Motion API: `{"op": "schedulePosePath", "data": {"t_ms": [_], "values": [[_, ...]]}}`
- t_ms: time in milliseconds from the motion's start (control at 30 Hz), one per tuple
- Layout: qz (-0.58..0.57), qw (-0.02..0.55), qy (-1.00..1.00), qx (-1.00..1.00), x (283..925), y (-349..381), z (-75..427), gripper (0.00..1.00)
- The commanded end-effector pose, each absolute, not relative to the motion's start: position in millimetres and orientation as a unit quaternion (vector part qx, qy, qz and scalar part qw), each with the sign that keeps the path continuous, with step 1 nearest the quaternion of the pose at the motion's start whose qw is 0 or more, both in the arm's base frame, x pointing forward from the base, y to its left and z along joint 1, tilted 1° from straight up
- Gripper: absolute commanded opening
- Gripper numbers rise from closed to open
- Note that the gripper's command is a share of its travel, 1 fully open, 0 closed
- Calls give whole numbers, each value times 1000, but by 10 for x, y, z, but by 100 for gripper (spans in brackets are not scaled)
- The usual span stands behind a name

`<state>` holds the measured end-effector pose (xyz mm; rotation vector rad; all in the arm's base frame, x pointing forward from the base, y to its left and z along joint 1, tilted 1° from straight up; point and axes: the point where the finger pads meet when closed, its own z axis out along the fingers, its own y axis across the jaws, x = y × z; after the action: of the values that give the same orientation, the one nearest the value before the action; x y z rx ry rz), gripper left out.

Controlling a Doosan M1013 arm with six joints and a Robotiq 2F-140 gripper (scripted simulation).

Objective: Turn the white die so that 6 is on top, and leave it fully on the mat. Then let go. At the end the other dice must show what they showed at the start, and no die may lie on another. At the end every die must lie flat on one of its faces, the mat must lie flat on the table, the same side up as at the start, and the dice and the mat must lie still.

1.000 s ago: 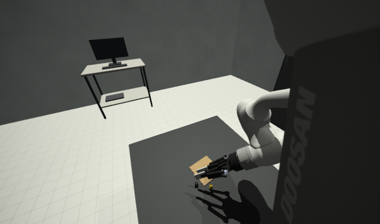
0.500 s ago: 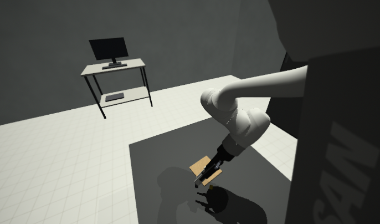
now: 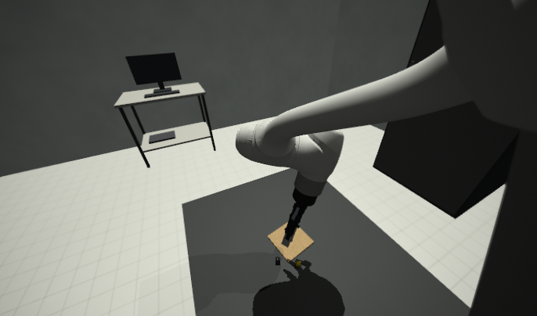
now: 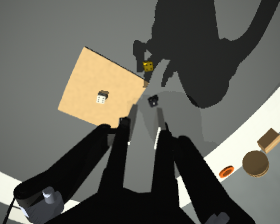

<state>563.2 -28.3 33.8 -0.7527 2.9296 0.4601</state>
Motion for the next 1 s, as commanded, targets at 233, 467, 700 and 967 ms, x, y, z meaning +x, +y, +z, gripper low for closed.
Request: {"op": "schedulePosePath", "data": {"t_ms": [233, 467, 700, 967], "values": [[4, 4, 979, -203, 6158, -670, 713, 19], [-2, 5, 980, -201, 6187, -685, 737, 100], [-2, 5, 980, -201, 6187, -685, 737, 100], [-2, 5, 980, -201, 6187, -685, 749, 100]]}}
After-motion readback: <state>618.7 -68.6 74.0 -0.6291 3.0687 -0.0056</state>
